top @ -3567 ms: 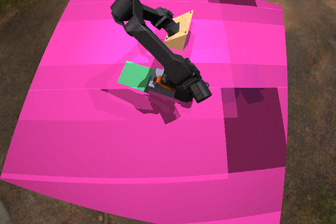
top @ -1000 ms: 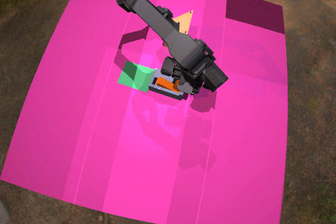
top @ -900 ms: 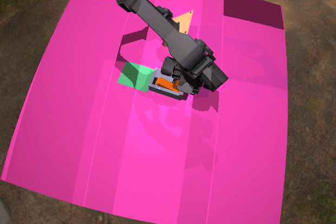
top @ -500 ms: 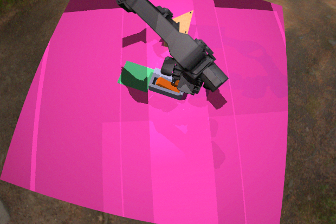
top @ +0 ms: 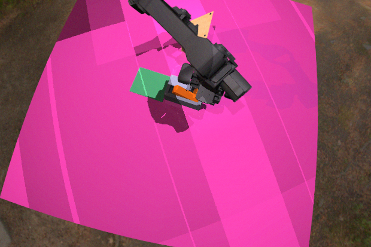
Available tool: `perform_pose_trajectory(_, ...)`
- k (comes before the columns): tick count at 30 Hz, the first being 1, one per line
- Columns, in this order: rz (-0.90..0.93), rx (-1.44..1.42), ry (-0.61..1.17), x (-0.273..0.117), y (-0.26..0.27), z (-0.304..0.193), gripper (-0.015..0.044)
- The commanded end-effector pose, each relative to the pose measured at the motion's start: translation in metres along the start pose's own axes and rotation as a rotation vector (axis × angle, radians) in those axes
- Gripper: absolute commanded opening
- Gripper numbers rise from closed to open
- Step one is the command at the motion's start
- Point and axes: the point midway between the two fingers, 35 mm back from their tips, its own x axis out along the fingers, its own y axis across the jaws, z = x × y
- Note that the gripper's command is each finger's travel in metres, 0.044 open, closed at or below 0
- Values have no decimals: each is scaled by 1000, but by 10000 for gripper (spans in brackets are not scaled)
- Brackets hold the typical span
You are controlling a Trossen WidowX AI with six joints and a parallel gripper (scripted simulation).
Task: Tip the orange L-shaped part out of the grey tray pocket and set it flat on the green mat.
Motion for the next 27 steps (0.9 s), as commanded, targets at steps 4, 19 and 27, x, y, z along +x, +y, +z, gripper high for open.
perform_pose_trajectory(4,-14,-3,15,52,-3,-1,180)
perform_pose_trajectory(19,-17,-3,19,82,-5,-4,180)
perform_pose_trajectory(27,-18,-3,19,95,-6,-4,180)
